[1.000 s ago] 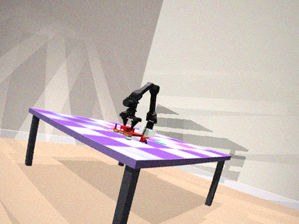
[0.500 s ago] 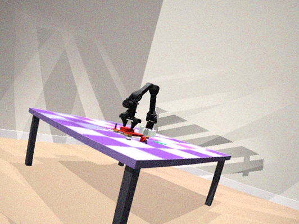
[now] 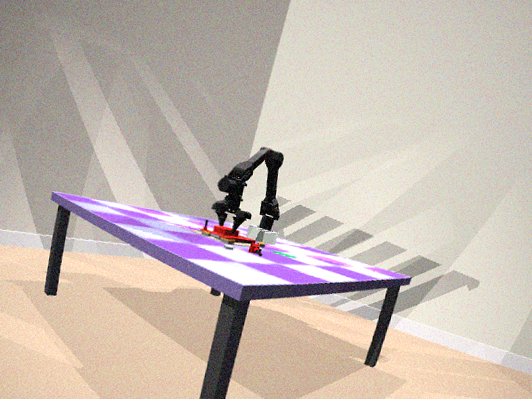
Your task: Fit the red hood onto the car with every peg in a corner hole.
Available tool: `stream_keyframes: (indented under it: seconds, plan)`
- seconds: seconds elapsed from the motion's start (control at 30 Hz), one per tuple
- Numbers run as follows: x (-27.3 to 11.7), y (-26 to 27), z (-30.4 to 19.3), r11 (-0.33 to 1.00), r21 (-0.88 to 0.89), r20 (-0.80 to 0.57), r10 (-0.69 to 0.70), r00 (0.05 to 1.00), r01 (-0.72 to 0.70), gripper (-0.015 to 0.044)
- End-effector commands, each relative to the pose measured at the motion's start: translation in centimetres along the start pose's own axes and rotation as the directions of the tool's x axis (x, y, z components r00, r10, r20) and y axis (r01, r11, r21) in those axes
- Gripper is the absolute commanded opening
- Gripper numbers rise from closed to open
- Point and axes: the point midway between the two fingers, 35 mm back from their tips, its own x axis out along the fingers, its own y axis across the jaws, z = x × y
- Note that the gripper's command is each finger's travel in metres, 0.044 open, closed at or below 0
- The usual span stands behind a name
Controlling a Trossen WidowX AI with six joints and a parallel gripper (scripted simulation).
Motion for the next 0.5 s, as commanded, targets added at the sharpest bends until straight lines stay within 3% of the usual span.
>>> stream_keyframes:
  seconds: [0.0, 0.23, 0.47]
  plan:
    - [0.0, 0.0, 0.0, 1.000, 0.000, 0.000, 0.000, 1.000, 0.000, 0.0263]
    - [0.0, 0.0, 0.0, 1.000, 0.000, 0.000, 0.000, 1.000, 0.000, 0.0440]
    - [-3.5, 0.0, 0.3, 1.000, 0.000, -0.002, 0.001, 1.000, -0.001, 0.0440]
